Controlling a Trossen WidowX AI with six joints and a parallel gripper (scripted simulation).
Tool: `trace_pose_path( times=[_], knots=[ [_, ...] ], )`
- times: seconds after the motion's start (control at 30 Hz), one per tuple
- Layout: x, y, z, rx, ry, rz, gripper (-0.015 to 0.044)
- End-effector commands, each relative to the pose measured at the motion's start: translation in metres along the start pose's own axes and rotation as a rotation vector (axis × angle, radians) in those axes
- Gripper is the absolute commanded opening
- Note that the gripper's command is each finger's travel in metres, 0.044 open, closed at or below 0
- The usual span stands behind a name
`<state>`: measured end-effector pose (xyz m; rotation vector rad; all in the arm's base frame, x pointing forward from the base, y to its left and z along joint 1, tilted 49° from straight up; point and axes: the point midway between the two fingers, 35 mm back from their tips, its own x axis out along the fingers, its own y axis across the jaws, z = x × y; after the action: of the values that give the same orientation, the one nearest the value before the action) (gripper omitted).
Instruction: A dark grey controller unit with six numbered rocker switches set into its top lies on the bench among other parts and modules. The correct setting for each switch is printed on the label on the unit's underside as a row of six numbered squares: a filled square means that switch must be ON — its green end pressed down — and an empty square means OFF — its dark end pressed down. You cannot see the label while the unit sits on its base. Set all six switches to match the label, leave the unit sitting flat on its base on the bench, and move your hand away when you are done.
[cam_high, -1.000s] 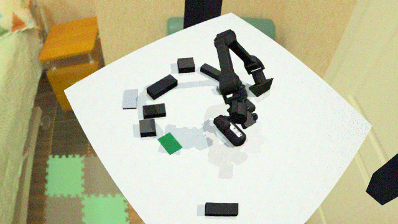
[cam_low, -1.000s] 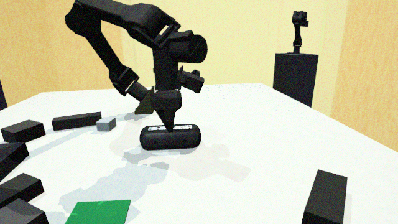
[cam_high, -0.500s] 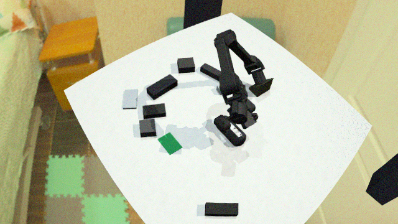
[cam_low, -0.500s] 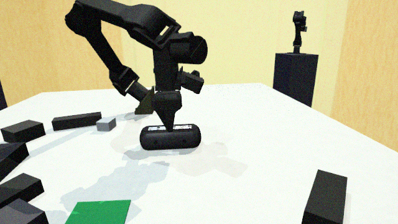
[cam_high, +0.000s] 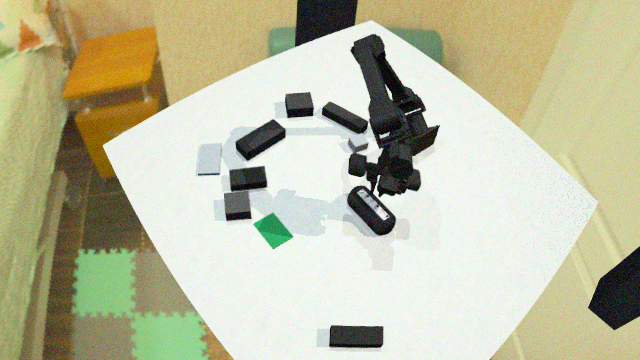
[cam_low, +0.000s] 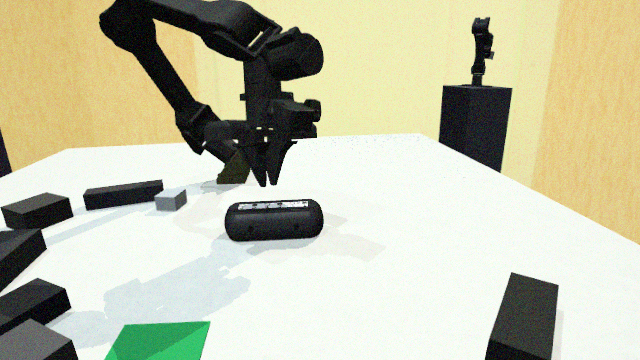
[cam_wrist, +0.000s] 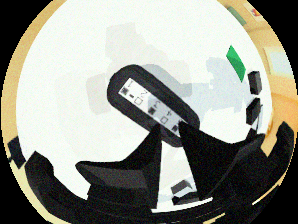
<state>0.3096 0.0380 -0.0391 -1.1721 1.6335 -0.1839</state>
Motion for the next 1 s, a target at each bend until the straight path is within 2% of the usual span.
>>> trace_pose_path(
  times=[0.0,0.1,0.83,0.97],
  knots=[
    [-0.0116,0.0031,-0.0156,0.504,-0.119,-0.090,0.0000],
    [-0.0147,0.0036,-0.0194,0.636,-0.158,-0.101,0.0000],
    [-0.0147,0.0036,-0.0194,0.636,-0.158,-0.101,0.0000],
    [-0.0143,0.0058,-0.0104,0.493,-0.119,-0.087,0.0105]
  ],
)
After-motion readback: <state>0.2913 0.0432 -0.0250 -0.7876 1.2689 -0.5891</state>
